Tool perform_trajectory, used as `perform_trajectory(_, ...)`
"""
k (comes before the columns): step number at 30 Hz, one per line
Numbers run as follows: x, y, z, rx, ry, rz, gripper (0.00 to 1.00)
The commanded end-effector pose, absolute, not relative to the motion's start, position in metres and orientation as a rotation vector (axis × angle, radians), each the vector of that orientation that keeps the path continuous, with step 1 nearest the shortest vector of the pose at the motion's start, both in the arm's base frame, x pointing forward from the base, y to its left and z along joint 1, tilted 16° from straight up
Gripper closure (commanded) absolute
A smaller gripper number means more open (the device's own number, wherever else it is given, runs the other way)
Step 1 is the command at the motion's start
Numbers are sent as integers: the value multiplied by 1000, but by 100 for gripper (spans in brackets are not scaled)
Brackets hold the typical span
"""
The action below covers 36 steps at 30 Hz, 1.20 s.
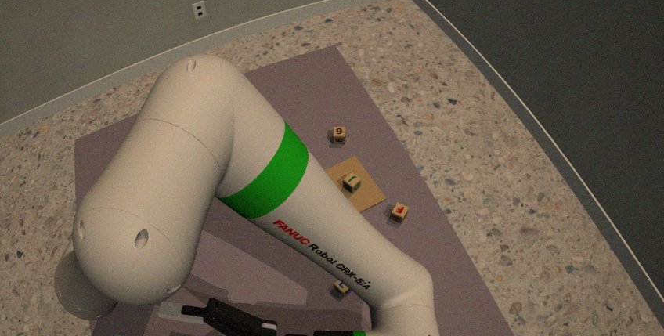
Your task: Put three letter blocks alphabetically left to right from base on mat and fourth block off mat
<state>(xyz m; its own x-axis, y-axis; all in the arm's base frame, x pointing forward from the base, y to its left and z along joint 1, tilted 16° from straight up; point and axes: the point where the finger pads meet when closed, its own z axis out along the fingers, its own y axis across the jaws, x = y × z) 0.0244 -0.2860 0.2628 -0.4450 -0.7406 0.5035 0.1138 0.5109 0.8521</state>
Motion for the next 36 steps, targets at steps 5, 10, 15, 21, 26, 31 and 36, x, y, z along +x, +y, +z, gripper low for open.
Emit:
perform_trajectory(5,24,-286,263,527,-1767,-1085,0)
perform_trajectory(10,24,-286,263,527,-1767,-1085,0)
perform_trajectory(15,24,-286,263,527,-1767,-1085,0)
perform_trajectory(21,31,-287,260,523,-1779,-1048,0)
perform_trajectory(26,71,-290,240,494,-1854,-837,0)
perform_trajectory(31,111,-288,223,465,-1926,-658,0)
perform_trajectory(36,150,-283,209,437,-1998,-498,0)
